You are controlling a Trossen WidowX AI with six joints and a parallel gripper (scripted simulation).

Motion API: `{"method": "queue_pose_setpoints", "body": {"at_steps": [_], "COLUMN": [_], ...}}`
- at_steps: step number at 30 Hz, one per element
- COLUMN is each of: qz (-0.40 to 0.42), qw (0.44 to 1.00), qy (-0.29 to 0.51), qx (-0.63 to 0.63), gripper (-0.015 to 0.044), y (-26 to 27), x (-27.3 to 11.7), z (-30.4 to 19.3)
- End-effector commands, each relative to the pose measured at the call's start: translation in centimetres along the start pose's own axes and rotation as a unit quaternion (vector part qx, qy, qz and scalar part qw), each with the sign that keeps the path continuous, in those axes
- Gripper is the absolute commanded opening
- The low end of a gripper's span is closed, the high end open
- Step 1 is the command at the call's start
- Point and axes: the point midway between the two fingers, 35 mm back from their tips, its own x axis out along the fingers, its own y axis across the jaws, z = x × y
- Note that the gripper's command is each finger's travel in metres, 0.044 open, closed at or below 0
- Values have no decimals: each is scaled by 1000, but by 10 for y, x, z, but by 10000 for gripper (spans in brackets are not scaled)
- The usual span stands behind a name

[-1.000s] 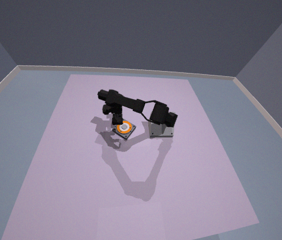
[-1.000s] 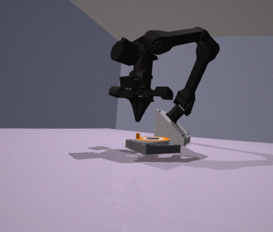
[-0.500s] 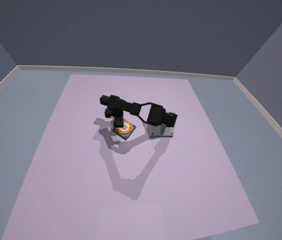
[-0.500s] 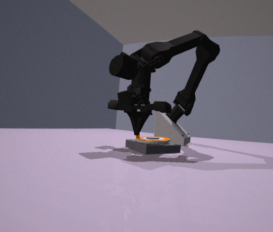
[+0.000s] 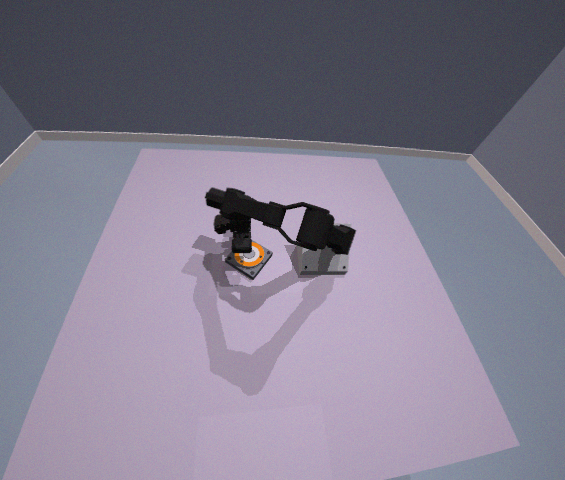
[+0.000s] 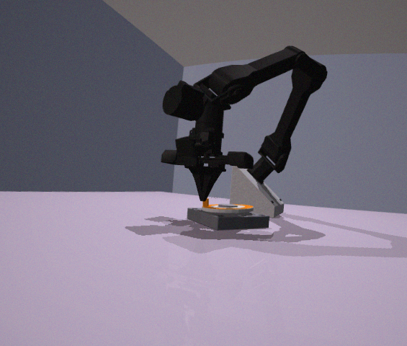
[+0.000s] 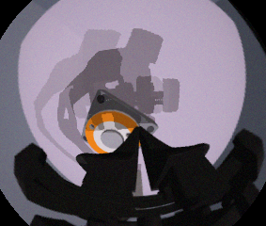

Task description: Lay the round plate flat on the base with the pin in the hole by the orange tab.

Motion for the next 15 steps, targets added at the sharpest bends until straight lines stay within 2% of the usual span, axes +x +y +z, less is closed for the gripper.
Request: {"method": "queue_pose_setpoints", "body": {"at_steps": [1, 15], "qz": [0, 0], "qw": [1000, 1000], "qy": [6, 6], "qx": [3, 3], "gripper": [0, 0], "y": [-2, -3], "x": [2, 2], "z": [-8, -13]}}
